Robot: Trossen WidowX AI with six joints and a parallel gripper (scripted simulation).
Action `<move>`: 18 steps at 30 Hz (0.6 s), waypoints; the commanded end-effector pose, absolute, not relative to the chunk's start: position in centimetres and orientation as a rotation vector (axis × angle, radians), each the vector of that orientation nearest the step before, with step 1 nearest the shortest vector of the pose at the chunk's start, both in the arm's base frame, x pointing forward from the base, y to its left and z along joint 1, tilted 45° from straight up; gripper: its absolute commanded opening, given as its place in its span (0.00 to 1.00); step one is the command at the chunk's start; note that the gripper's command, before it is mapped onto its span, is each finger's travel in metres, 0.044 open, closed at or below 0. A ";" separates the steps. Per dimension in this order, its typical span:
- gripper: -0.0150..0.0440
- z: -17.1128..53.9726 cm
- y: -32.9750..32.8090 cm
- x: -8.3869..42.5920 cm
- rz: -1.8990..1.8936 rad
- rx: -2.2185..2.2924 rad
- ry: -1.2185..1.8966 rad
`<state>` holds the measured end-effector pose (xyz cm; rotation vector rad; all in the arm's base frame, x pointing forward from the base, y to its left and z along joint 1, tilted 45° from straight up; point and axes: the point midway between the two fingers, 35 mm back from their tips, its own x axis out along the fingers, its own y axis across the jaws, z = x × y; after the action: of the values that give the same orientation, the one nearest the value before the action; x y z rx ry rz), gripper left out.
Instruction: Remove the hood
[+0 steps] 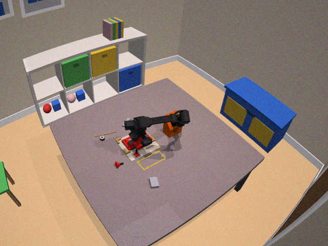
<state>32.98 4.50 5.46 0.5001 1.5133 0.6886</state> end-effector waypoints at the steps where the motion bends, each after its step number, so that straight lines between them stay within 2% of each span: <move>1: 0.25 7.2 5.9 32.3 0.687 0.507 1.510; 18: 0.25 12.1 10.6 29.0 0.708 0.516 1.509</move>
<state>29.49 10.30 11.56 0.5054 1.5085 0.7098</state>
